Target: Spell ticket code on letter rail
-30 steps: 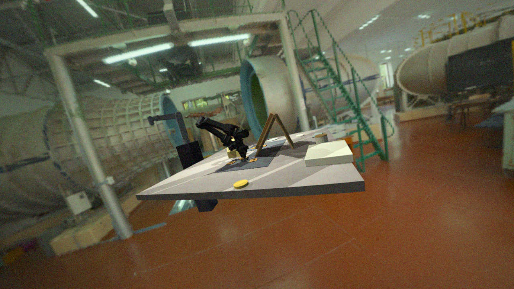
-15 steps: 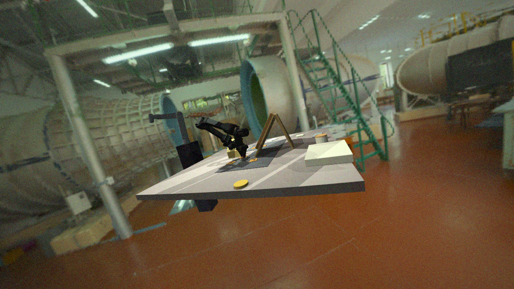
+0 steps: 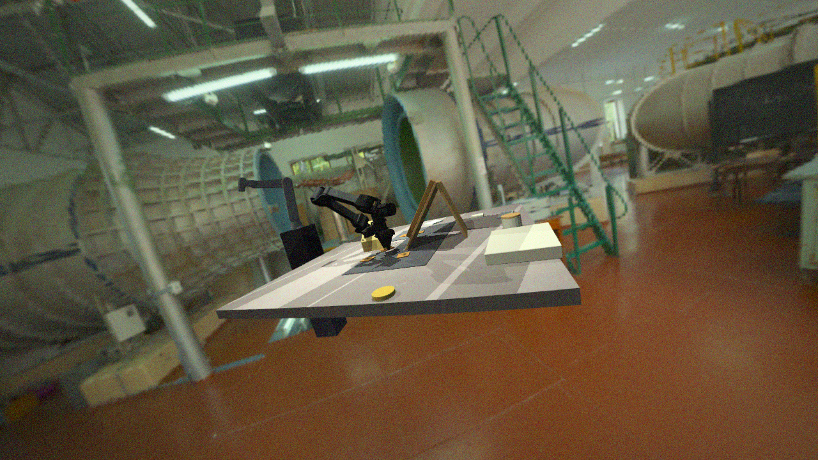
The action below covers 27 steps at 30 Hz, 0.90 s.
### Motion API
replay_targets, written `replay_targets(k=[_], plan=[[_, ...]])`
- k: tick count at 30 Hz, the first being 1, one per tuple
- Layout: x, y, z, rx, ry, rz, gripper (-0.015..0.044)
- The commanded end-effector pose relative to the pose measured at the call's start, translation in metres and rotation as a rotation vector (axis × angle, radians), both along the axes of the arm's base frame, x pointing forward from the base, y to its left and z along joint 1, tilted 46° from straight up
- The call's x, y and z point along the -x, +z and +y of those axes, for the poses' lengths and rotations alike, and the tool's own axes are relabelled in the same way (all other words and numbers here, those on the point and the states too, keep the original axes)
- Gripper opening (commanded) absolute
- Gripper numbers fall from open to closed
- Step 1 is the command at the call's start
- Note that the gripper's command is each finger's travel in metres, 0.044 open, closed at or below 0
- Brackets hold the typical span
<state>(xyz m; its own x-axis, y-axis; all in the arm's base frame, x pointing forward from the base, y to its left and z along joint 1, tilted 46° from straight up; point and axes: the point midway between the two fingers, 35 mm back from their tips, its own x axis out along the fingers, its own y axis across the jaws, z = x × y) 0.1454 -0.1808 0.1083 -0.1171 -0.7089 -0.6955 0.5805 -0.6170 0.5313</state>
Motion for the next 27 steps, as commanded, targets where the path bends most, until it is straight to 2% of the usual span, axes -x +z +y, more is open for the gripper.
replay_targets(k=[1, 27], plan=[[-0.001, 0.003, 0.001, 0.007, -0.003, -0.006, 0.0], [-0.061, 0.031, 0.014, 0.061, 0.434, 0.114, 0.0]])
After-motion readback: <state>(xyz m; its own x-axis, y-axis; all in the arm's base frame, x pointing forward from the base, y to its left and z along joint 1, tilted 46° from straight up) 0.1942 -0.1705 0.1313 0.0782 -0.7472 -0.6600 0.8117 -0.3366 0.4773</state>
